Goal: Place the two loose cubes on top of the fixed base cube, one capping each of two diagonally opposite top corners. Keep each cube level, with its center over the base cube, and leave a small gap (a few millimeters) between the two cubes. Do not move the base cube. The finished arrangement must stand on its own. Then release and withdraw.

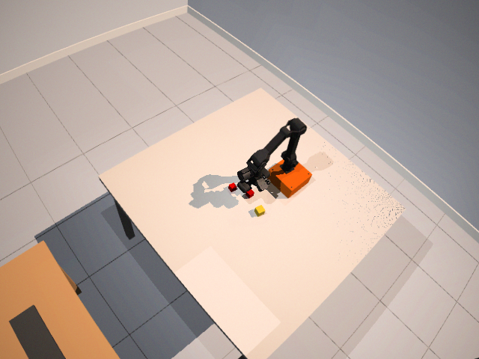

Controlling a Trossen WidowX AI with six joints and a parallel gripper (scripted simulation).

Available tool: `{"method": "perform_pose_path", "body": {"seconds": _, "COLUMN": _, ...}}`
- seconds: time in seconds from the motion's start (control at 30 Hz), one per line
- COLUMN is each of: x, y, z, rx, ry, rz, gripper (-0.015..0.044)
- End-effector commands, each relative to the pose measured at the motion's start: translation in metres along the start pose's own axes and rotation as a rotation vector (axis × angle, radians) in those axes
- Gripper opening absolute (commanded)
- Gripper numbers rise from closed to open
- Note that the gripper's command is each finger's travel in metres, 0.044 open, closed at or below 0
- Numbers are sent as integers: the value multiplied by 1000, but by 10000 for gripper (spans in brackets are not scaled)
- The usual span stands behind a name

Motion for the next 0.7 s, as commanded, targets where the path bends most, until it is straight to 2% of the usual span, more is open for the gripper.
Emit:
{"method": "perform_pose_path", "body": {"seconds": 0.0, "x": -1, "y": 0, "z": 7, "rx": -3, "ry": -12, "rz": -7, "gripper": 265}}
{"method": "perform_pose_path", "body": {"seconds": 0.67, "x": -2, "y": 0, "z": 39, "rx": -3, "ry": -11, "rz": -7, "gripper": 265}}
Point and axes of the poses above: the point midway between the two fingers, 35 mm back from their tips, its own z axis out along the fingers, its own x axis across the jaws, y = z × x, the point moved 5 cm from there along -z, back along the fingers, and after that the axes turned 5 degrees about -z, right-handed, at the moved point
